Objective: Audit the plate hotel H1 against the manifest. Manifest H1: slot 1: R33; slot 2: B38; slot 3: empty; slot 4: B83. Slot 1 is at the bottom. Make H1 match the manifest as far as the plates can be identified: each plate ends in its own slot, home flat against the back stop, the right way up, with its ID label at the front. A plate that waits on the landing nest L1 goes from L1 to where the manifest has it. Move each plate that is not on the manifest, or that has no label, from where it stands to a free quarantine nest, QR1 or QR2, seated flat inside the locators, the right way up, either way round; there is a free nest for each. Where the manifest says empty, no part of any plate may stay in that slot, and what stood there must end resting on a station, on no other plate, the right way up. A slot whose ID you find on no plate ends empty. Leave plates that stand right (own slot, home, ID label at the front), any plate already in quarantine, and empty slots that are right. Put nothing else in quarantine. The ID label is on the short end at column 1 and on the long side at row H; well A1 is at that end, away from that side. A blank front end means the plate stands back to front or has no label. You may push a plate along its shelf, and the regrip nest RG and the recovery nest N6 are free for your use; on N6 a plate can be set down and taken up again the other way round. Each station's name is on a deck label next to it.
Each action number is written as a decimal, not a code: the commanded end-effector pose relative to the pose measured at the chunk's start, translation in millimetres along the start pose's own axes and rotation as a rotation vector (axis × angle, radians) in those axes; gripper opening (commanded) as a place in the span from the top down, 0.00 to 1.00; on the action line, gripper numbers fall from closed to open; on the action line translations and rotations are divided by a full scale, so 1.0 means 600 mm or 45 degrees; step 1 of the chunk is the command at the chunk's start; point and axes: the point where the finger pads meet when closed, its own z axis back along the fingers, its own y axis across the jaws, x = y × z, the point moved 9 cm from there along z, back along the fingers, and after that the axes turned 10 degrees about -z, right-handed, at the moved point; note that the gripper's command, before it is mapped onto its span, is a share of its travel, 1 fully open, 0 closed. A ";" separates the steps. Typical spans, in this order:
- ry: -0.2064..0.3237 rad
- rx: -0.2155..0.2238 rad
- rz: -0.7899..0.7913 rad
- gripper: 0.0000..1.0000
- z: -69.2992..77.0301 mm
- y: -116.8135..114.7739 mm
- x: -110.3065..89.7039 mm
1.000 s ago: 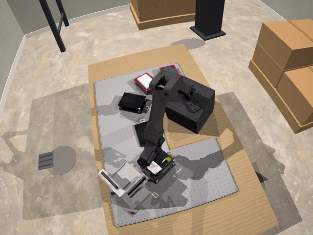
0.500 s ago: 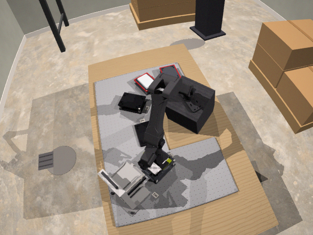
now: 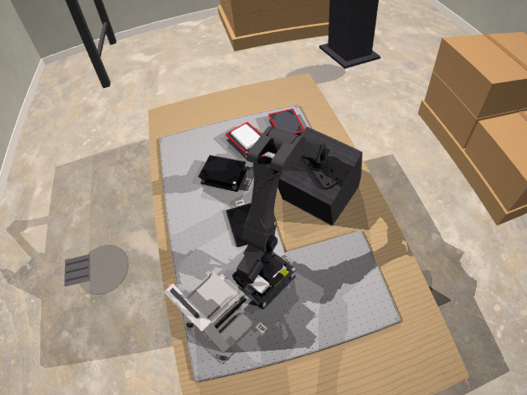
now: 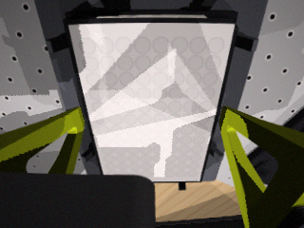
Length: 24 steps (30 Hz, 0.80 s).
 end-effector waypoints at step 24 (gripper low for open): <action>0.005 0.002 0.001 0.14 -0.001 -0.004 -0.006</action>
